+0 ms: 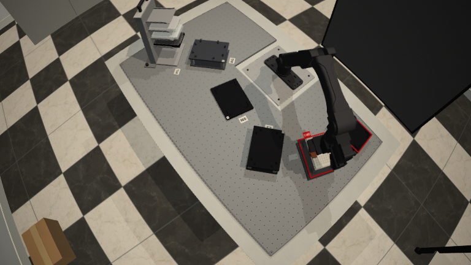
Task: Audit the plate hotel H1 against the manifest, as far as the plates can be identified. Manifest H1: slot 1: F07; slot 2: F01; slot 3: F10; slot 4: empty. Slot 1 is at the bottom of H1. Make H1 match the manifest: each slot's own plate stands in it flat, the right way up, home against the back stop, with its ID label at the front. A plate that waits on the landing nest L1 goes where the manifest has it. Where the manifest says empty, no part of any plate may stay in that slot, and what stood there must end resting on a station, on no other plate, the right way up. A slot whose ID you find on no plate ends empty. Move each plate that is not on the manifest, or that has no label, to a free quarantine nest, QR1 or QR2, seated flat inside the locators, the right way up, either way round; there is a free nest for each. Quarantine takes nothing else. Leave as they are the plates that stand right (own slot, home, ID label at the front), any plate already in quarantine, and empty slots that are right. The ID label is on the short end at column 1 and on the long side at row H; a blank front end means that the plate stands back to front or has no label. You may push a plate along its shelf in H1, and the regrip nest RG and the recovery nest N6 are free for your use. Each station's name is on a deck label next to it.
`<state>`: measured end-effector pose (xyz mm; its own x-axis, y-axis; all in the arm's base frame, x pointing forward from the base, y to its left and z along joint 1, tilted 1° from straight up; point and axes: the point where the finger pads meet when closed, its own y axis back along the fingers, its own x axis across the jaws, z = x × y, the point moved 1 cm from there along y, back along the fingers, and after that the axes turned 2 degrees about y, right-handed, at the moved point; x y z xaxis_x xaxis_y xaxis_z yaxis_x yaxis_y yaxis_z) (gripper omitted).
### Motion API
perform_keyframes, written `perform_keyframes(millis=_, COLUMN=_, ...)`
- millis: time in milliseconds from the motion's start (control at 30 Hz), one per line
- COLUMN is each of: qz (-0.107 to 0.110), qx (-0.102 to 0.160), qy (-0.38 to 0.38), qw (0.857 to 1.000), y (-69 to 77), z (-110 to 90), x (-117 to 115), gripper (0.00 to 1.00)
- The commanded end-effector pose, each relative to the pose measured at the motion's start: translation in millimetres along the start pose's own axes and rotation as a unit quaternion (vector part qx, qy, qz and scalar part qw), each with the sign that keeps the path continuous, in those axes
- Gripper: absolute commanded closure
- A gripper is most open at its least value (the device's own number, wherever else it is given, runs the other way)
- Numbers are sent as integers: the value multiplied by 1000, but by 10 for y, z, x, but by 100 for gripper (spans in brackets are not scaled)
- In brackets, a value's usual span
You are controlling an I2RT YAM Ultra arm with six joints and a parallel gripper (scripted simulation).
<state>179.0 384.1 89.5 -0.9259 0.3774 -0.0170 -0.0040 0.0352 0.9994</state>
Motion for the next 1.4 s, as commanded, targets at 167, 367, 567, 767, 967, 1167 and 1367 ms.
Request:
perform_keyframes(millis=167, qz=-1, qx=-35, qy=1, qw=999, y=135, z=85, x=-22, gripper=14)
perform_keyframes(millis=367, qz=-1, qx=-26, qy=1, qw=1000, y=54, z=45, x=-22, gripper=14)
perform_keyframes(millis=567, qz=-2, qx=-36, qy=0, qw=999, y=71, z=94, x=-29, gripper=14)
perform_keyframes(millis=767, qz=-1, qx=-32, qy=0, qw=999, y=12, z=78, x=-33, gripper=14)
perform_keyframes(millis=967, qz=-1, qx=-34, qy=-1, qw=999, y=-5, z=87, x=-37, gripper=14)
perform_keyframes(millis=1167, qz=-1, qx=-34, qy=-1, qw=999, y=-46, z=87, x=-43, gripper=14)
perform_keyframes(millis=1367, qz=-1, qx=-32, qy=1, qw=999, y=-104, z=102, x=-27, gripper=14)
